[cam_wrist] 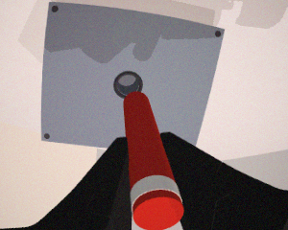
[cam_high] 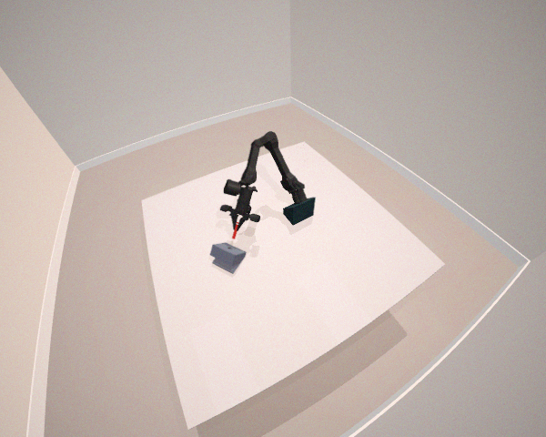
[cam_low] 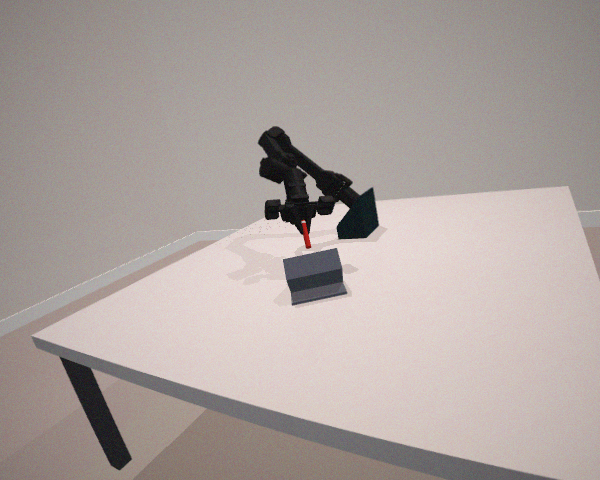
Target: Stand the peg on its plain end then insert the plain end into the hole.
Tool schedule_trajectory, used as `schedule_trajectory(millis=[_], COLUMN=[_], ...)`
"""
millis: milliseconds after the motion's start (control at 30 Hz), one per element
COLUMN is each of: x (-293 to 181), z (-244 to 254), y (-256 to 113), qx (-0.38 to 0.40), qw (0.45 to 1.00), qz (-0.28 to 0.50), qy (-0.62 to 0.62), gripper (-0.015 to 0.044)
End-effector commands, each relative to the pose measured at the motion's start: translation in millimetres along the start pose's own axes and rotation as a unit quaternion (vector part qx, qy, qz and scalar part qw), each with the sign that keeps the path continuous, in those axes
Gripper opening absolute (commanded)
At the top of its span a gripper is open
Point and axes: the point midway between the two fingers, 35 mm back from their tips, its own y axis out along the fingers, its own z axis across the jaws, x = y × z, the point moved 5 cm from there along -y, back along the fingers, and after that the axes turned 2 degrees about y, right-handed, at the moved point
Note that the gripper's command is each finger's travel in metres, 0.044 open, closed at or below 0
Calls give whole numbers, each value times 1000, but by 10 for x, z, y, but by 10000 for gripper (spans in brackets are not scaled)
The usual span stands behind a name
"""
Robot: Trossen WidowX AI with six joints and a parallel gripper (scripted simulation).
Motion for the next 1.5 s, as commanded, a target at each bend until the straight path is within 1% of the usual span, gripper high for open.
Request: schedule_trajectory(millis=[0,767,1267,1467], x=[-13,-20,-23,-5], z=[4,7,9,-8], y=[55,243,449,406], qx=[1,7,7,6], qw=[1000,1000,1000,1000], qz=[4,14,15,12], qy=[-3,-5,-4,-4], gripper=[0,0,0,0])
